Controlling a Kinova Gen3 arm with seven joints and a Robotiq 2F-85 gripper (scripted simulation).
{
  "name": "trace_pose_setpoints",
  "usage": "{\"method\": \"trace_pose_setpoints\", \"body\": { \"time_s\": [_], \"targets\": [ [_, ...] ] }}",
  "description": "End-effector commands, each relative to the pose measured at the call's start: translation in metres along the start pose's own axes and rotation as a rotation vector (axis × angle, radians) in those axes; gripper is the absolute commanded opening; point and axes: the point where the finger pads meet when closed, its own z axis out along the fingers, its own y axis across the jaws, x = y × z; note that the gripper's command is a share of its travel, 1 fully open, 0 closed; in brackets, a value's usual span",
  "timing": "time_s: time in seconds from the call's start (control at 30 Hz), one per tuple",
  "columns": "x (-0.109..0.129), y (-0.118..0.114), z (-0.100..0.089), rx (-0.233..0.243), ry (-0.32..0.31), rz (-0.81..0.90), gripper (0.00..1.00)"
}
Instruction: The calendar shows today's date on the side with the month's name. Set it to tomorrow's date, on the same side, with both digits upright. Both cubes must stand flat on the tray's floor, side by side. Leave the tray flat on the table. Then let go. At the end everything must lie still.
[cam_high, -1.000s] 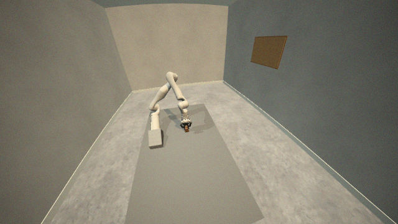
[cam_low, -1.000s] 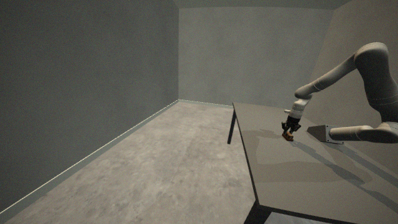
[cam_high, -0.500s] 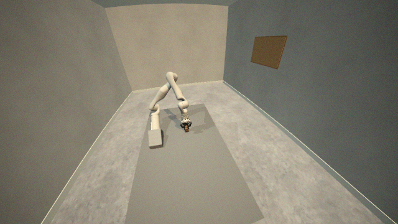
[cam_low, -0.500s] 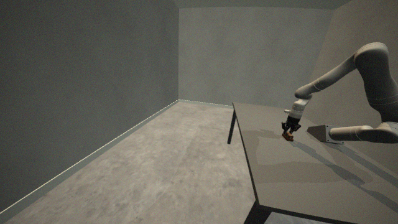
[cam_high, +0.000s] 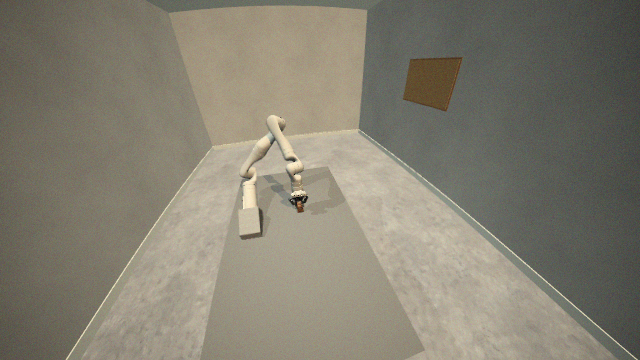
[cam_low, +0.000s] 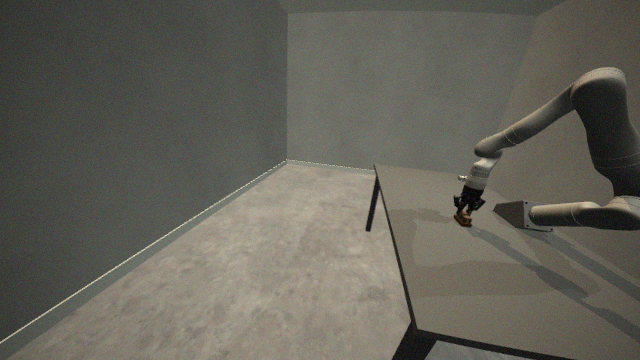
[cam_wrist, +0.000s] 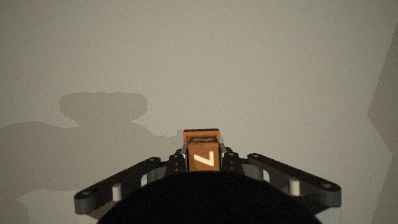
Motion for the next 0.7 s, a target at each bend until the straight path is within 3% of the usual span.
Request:
{"method": "trace_pose_setpoints", "body": {
  "time_s": [0.0, 0.27, 0.33, 0.5, 0.67],
  "targets": [
    [0.002, -0.002, -0.011, 0.007, 0.007, -0.001, 0.28],
    [0.001, -0.002, -0.055, 0.007, 0.007, -0.001, 0.28],
    [0.001, -0.002, -0.055, 0.007, 0.007, -0.001, 0.28],
    [0.001, -0.002, -0.081, 0.007, 0.007, -0.001, 0.28],
    [0.001, -0.002, -0.094, 0.007, 0.007, -0.001, 0.28]
  ]
}}
